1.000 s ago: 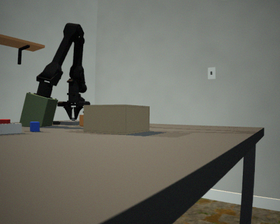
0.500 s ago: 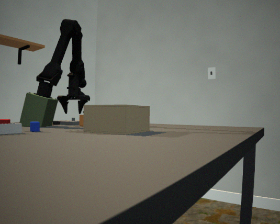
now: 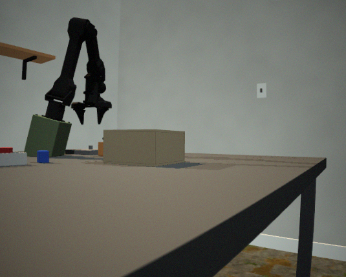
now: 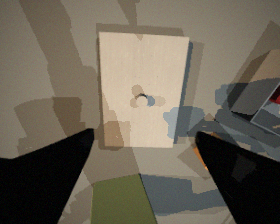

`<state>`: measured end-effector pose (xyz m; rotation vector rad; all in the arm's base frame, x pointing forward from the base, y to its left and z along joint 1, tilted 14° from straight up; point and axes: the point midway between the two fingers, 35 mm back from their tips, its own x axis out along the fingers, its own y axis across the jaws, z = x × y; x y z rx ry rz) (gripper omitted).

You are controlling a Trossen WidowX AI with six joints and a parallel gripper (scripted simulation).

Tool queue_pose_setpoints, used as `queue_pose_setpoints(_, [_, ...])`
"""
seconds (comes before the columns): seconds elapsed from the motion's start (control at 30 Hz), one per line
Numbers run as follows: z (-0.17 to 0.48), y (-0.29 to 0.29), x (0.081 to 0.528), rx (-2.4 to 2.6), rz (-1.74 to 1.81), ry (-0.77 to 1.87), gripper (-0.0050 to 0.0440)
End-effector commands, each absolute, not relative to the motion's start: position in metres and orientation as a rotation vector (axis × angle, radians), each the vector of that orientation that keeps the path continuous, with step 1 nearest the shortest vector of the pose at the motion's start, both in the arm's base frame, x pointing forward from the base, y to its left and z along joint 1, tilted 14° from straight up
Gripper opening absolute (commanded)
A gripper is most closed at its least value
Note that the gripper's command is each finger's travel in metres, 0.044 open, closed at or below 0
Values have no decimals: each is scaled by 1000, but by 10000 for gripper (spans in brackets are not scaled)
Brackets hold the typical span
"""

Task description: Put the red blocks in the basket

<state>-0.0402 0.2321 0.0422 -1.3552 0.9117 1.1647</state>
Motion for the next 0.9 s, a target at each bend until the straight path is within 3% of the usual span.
queue_pose_setpoints(0.0, [50,236,-32,-1291,1129,937,242])
queue_pose_setpoints(0.4, [77,285,62,-1171,1039,1001,242])
queue_pose_setpoints(0.47, [77,285,62,-1171,1039,1001,242])
queue_pose_setpoints(0.87, [103,287,174,-1038,940,1065,242])
